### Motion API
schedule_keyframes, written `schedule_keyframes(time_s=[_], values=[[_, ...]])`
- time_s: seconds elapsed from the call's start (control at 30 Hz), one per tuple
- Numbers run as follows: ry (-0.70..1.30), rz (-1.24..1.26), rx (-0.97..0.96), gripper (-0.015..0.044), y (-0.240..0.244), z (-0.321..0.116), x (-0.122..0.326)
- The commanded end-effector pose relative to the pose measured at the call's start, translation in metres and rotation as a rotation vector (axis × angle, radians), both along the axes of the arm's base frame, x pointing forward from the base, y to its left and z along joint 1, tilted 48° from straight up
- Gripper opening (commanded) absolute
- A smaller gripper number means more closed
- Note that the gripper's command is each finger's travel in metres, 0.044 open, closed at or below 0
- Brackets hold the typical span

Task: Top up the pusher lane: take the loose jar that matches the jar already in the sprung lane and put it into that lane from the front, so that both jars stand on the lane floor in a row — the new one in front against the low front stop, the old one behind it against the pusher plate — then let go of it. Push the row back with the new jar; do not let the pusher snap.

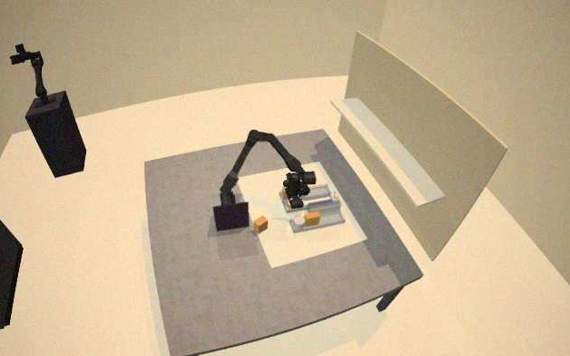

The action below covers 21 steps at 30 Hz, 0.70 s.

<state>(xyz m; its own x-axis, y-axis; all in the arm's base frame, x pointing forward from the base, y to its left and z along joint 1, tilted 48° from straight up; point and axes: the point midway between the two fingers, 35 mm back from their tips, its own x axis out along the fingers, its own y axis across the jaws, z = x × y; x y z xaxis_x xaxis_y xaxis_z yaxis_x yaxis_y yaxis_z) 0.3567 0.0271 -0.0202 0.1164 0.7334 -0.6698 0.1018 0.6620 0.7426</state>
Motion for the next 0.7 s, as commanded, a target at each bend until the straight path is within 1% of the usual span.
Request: schedule_keyframes(time_s=[0.0,0.67], values=[[-0.020,-0.001,0.001,0.0000,0.0017,0.0004,0.0046],[-0.020,-0.001,0.001,0.0000,0.0067,-0.0033,0.0043]])
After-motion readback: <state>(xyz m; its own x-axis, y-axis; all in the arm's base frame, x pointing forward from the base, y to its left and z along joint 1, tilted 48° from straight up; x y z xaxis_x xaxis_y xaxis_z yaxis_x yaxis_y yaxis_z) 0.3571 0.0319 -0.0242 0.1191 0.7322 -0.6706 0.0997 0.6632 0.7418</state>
